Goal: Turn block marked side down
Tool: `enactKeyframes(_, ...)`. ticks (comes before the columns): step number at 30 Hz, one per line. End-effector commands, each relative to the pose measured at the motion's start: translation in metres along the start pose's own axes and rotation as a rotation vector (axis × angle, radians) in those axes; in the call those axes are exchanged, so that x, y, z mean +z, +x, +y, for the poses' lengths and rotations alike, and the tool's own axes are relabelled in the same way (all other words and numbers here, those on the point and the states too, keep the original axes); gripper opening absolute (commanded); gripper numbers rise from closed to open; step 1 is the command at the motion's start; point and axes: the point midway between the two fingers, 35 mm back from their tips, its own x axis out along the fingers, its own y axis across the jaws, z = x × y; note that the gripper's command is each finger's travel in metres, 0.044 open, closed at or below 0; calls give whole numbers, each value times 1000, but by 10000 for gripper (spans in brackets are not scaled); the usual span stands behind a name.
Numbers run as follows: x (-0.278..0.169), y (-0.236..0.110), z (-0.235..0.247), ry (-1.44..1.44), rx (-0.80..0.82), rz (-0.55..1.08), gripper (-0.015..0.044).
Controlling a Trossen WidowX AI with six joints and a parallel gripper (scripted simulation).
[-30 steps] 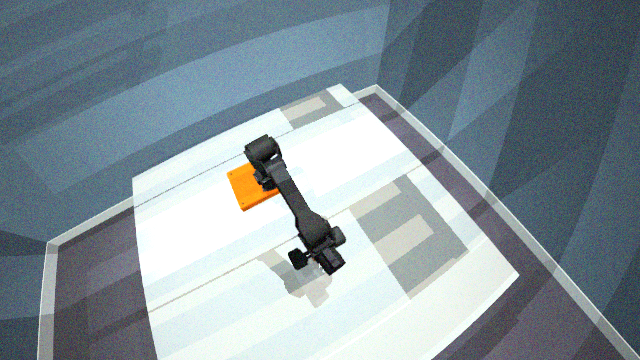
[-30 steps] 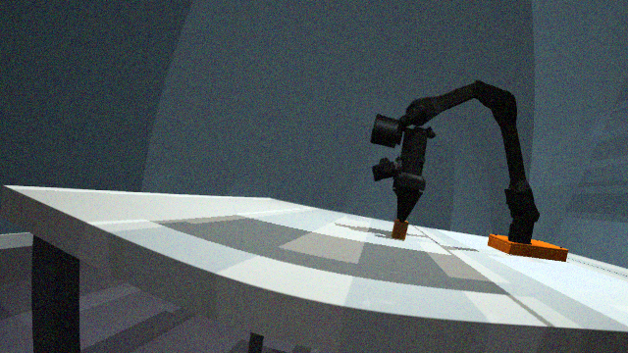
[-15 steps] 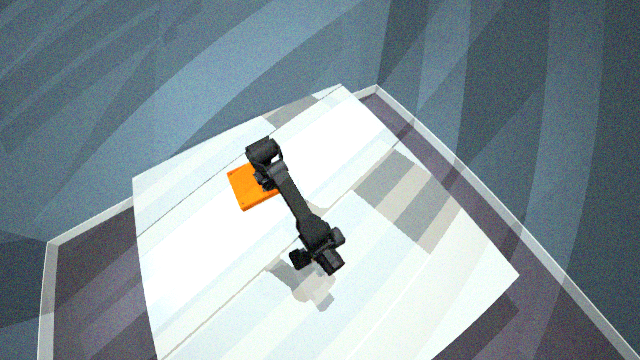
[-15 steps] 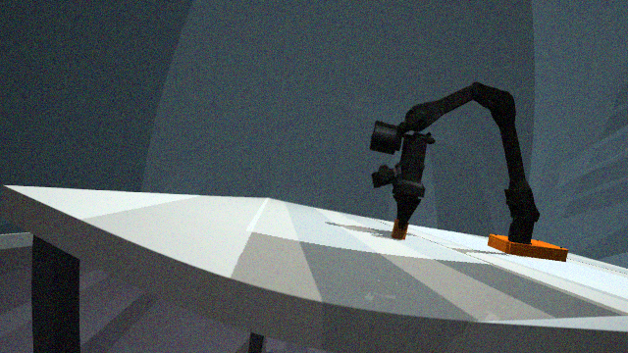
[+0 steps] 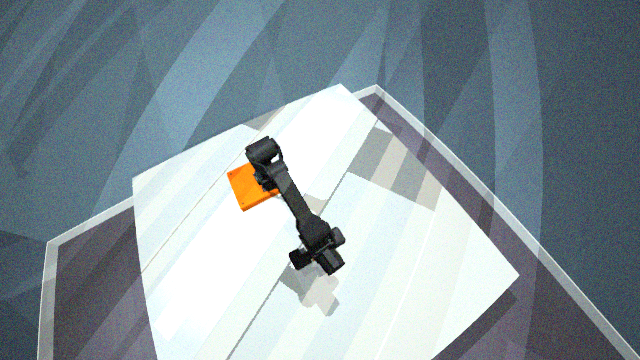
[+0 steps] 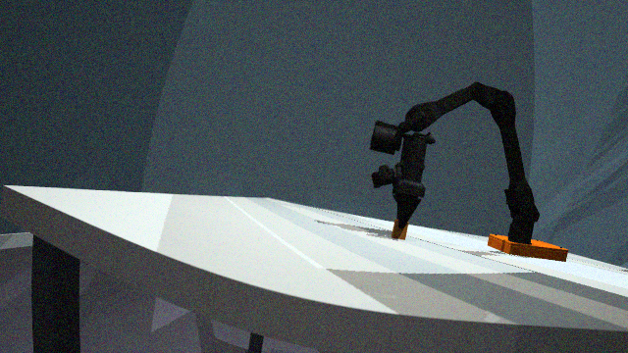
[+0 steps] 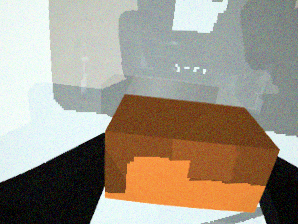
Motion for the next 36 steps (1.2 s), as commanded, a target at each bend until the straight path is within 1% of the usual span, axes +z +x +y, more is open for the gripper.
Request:
enactKeyframes(1, -1, 1, 0, 1, 2, 3, 156)
enactKeyframes(3, -1, 1, 0, 1, 2, 3, 143)
enactKeyframes(5, -1, -3, 0, 1, 2, 3, 90)
enactKeyframes(8, 0, -20, 0, 1, 2, 3, 11)
enactKeyframes(9, 0, -25, 0, 1, 2, 3, 0)
enactKeyframes(17, 0, -28, 0, 1, 1, -7, 0)
enactKeyframes(36, 1, -18, 1, -4, -3, -297, 0)
